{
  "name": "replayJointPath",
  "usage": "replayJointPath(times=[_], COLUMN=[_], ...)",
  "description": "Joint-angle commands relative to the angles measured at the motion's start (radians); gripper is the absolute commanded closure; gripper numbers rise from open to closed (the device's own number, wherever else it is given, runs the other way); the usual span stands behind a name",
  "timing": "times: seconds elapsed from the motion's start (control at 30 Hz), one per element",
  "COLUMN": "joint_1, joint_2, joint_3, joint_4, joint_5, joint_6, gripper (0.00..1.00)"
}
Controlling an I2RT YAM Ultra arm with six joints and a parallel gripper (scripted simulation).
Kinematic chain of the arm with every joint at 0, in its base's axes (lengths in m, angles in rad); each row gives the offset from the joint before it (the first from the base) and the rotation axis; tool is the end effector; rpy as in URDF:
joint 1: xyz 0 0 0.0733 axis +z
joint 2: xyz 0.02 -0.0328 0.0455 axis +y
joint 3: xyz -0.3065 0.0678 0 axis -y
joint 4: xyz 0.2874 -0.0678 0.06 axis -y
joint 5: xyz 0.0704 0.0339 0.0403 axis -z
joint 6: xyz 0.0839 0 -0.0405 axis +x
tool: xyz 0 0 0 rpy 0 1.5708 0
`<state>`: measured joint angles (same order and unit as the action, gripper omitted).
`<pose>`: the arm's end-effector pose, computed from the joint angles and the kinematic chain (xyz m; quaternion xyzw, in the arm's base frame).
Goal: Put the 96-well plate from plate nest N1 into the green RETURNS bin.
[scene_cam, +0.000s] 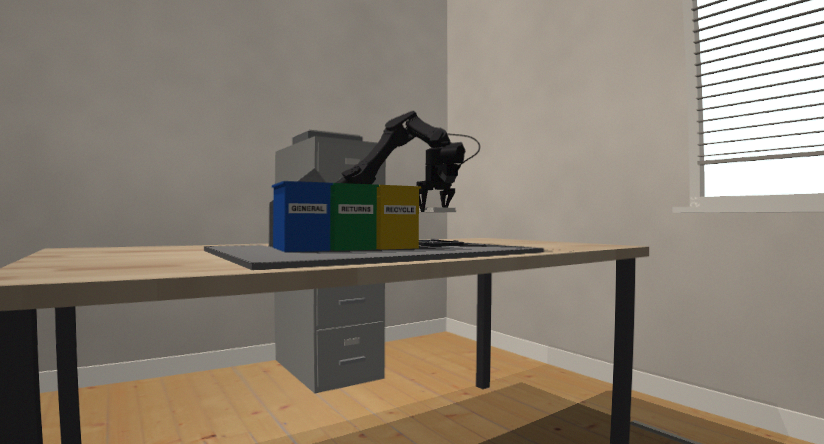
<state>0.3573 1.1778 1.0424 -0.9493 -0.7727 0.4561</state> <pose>0.2192 0.1455 0.3071 -0.0462 0.9024 0.4241 0.0601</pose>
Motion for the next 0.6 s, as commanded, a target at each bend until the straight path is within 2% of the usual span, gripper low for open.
replayJointPath(times=[0.0, 0.43, 0.57], joint_1=[-0.038, -0.105, -0.133], joint_2=[-0.033, -0.029, -0.006], joint_3=[0.048, 0.104, 0.126], joint_4=[-0.058, -0.173, -0.218], joint_5=[-0.015, -0.044, -0.055], joint_6=[-0.040, -0.127, -0.161], gripper=[1.00, 1.00, 1.00])
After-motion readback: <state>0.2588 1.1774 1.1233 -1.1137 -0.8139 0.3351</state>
